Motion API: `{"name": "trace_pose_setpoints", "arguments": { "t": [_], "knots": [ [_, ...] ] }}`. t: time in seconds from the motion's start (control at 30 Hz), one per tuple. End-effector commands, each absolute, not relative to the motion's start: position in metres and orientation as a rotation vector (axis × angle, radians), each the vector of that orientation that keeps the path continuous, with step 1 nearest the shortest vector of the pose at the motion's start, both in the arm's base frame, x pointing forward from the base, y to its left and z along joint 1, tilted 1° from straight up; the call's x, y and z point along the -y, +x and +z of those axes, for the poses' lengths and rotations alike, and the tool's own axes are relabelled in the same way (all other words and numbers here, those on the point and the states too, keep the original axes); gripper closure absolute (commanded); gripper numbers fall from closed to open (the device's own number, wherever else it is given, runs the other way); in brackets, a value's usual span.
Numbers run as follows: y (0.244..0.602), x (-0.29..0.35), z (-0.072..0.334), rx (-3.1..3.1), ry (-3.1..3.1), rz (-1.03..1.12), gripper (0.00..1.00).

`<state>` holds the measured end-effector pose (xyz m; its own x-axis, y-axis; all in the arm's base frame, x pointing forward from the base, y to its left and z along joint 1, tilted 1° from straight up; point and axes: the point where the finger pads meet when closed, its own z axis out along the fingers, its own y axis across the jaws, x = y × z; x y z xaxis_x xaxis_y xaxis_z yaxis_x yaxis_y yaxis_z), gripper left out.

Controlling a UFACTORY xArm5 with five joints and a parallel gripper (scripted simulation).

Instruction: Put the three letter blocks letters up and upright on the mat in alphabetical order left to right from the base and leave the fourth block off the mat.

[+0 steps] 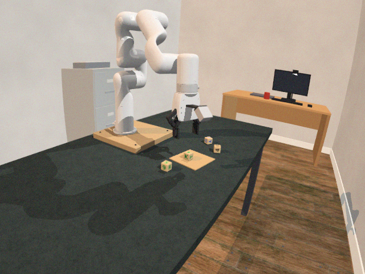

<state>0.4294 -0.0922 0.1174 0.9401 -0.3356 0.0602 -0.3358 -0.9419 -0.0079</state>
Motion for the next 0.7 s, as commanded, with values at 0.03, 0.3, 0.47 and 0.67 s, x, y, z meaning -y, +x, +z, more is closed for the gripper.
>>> {"name": "trace_pose_setpoints", "arguments": {
  "t": [0.03, 0.3, 0.47, 0.67],
  "knots": [
    [0.415, 0.042, 0.131, 0.277, 3.129, 0.040, 0.00],
    [0.407, 0.023, 0.135, 0.166, 3.137, 0.015, 0.00],
    [0.407, 0.023, 0.135, 0.166, 3.137, 0.015, 0.00],
    [0.407, 0.023, 0.135, 0.166, 3.137, 0.015, 0.00]
  ]
}}
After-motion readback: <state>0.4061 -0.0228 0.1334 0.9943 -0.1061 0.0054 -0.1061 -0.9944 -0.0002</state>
